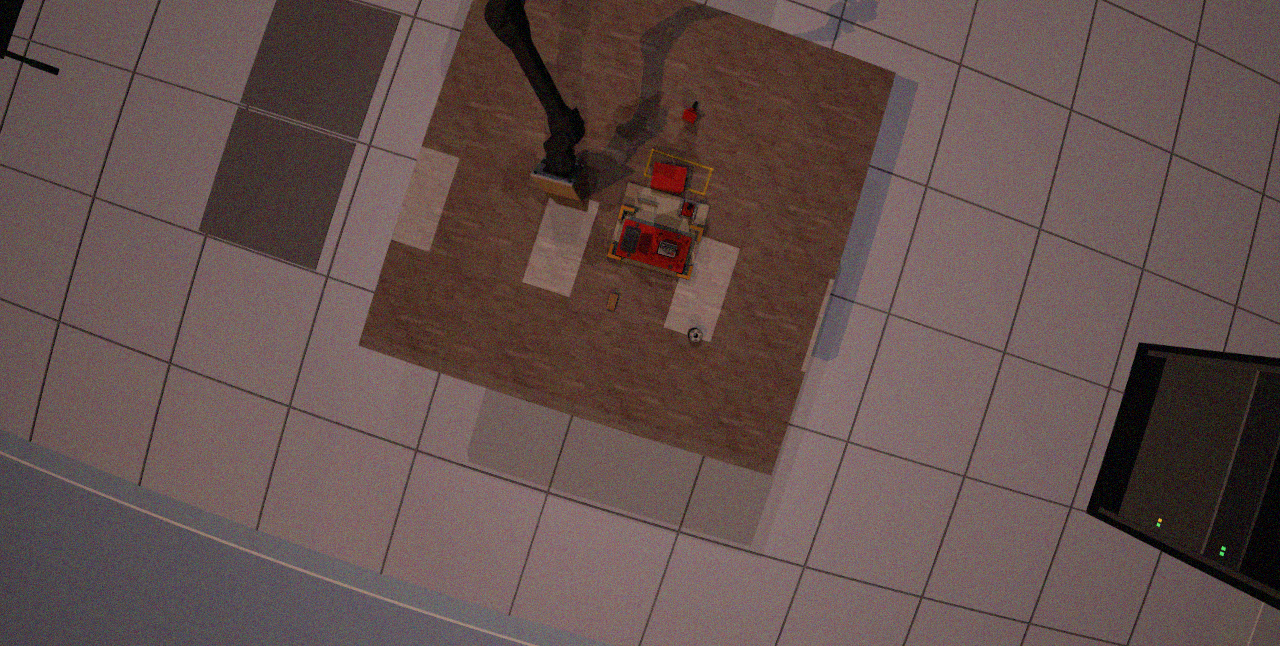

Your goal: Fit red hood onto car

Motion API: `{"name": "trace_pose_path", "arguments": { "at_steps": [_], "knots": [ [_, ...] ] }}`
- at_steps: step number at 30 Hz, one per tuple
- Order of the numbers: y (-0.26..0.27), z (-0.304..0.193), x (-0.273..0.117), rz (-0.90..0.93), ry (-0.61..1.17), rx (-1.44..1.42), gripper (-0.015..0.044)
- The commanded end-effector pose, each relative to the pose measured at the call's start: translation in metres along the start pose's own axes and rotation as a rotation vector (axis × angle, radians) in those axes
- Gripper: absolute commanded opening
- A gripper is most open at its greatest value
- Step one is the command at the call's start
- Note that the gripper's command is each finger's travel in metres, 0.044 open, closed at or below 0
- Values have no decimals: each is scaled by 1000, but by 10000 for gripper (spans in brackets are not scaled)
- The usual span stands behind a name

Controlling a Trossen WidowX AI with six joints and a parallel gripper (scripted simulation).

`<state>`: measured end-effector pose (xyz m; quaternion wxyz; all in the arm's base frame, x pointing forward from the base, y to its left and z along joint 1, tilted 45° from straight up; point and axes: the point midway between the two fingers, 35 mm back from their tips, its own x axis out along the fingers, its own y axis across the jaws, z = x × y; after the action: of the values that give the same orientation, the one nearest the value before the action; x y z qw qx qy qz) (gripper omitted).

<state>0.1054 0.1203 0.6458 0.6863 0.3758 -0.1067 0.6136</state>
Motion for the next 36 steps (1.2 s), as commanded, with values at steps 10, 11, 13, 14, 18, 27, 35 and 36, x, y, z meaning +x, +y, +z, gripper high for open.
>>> {"name": "trace_pose_path", "arguments": {
  "at_steps": [10,11,13,14,18,27,35,36],
  "knots": [
    [-112,-20,1,-205,48,86,440],
    [-116,-21,0,-215,50,86,440],
    [-132,-24,-2,-251,59,89,440],
    [-144,-26,-3,-277,66,92,440],
    [-197,-41,-15,-399,108,104,440],
    [-301,-90,-62,-653,255,151,440],
    [-369,-151,-122,-842,444,224,440],
    [-376,-159,-131,-864,472,235,440]
  ]
}}
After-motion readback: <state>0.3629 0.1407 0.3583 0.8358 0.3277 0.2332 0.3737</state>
